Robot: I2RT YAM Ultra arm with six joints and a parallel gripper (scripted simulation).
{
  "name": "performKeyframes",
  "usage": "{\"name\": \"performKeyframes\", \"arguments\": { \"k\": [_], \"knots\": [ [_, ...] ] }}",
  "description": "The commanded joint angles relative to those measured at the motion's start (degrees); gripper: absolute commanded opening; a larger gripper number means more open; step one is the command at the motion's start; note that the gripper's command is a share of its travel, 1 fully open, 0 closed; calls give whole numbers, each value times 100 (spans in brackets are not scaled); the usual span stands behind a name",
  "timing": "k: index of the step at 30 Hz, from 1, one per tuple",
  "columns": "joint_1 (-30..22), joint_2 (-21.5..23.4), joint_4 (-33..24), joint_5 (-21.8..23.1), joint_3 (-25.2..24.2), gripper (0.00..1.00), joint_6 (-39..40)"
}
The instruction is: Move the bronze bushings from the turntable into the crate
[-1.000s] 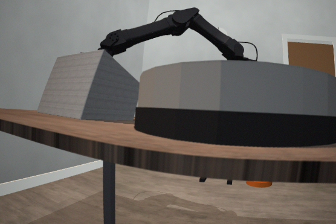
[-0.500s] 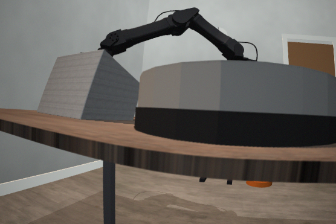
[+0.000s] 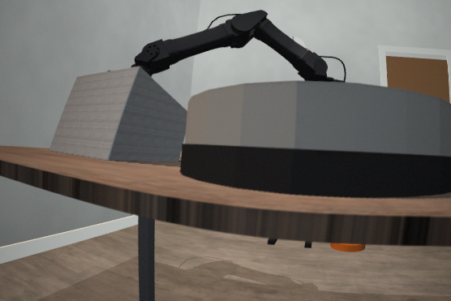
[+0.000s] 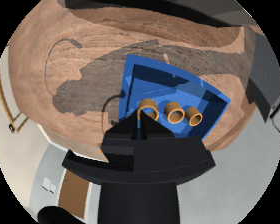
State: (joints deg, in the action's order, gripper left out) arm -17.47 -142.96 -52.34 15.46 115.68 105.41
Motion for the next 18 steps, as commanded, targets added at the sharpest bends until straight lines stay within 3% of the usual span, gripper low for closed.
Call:
{"name": "performKeyframes", "arguments": {
  "k": [1, 18],
  "knots": [
    [-4, -70, 0, -71, -91, 0, 45],
    [-19, 7, 126, -70, -55, 0, 48]
  ]
}}
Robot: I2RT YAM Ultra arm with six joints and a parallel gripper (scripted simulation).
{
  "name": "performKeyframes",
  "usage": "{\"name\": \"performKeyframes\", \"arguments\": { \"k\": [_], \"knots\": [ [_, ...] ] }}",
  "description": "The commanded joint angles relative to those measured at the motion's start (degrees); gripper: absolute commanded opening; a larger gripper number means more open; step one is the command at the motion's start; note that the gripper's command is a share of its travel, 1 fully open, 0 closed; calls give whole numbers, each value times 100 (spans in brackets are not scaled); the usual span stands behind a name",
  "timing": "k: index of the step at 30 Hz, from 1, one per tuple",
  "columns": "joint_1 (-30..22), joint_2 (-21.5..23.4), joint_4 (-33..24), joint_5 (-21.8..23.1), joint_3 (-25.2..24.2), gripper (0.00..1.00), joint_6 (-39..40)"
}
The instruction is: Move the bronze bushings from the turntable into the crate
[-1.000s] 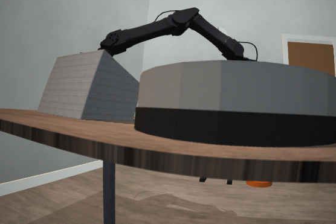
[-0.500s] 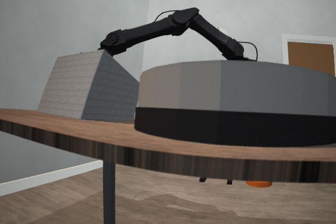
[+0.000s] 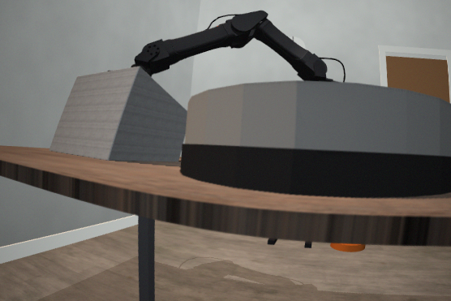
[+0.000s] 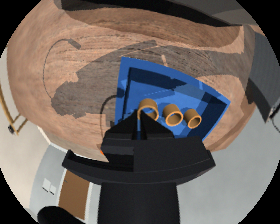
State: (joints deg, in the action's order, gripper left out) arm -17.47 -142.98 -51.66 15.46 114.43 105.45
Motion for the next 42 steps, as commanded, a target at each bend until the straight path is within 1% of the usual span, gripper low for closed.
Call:
{"name": "performKeyframes", "arguments": {
  "k": [1, 4, 34, 42],
  "knots": [
    [-19, 9, 43, -70, 69, 0, 44],
    [-19, 10, -28, -71, 67, 0, 43],
    [-19, 10, -28, -71, 68, 0, 43],
    [-38, -65, -35, -72, 166, 0, 60]
  ]
}}
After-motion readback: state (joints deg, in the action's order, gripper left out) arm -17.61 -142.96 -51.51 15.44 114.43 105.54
